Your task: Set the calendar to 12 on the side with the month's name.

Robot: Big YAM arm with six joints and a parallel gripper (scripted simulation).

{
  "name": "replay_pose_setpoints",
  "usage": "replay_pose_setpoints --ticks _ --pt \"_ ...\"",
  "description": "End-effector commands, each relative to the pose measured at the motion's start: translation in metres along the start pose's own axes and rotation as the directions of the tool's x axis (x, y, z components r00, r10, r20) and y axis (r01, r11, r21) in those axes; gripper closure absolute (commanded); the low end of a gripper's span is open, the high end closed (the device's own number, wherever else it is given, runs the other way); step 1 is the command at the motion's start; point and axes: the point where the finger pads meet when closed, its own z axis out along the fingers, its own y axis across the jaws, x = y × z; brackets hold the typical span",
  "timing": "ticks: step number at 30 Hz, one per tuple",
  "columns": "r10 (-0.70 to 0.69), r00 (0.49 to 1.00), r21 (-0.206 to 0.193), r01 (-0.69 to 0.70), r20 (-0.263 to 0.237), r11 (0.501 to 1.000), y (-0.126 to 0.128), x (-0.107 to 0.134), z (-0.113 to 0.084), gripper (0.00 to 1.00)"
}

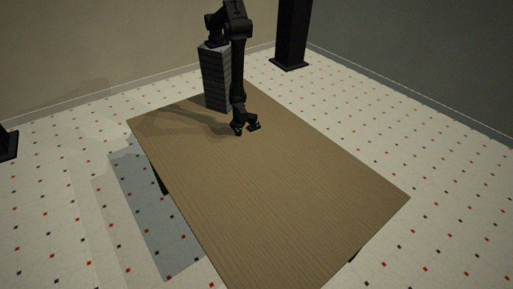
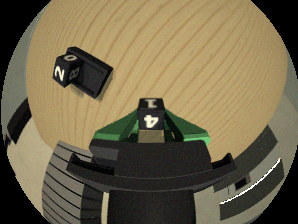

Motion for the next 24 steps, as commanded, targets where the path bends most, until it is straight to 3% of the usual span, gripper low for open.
replay_pose_setpoints --ticks 1,13,19,24 --pt "0.007 1.000 0.015 -0.007 0.013 1.000 -0.009 0.000 -0.002 0.75" --pt "0.007 1.000 0.016 -0.007 0.014 1.000 -0.009 0.000 -0.002 0.75" --pt "0.012 1.000 0.005 -0.012 0.005 1.000 -0.007 0.002 -0.026 0.75" --pt "0.017 1.000 0.007 -0.017 0.006 1.000 -0.005 0.000 -0.061 0.75"
